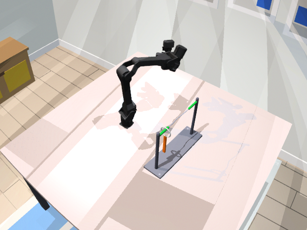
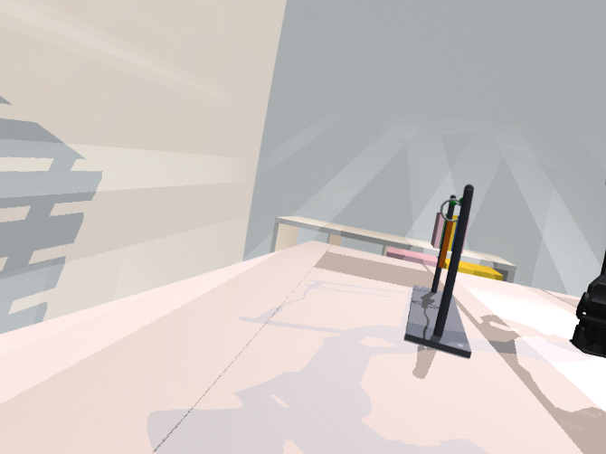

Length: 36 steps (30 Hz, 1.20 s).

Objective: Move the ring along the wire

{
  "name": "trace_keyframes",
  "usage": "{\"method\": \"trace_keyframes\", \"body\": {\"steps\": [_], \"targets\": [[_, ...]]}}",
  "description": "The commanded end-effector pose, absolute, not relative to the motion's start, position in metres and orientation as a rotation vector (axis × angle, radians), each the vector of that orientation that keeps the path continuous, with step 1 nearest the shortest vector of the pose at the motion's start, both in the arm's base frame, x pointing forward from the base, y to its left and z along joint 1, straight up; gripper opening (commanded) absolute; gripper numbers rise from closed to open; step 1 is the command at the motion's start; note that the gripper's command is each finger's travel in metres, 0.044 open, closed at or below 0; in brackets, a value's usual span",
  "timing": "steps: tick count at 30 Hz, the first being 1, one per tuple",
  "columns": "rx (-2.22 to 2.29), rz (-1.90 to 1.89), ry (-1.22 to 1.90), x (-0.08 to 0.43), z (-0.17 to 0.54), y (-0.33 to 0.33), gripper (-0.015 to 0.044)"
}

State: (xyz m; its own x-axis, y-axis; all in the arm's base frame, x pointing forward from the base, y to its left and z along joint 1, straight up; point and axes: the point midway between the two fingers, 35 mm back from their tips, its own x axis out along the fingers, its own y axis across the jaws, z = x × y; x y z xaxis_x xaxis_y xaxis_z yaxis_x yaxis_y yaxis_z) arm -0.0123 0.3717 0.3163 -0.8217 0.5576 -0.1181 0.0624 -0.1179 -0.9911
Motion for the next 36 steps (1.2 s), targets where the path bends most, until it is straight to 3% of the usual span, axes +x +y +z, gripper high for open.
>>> {"method": "trace_keyframes", "body": {"steps": [1,19,36], "targets": [[-0.757,1.976,-1.663,0.021,0.312,0.363,0.0160],[-0.895,1.695,-0.875,0.171,0.270,0.276,0.0160],[-0.754,1.242,-0.293,0.246,0.222,0.152,0.0160]]}}
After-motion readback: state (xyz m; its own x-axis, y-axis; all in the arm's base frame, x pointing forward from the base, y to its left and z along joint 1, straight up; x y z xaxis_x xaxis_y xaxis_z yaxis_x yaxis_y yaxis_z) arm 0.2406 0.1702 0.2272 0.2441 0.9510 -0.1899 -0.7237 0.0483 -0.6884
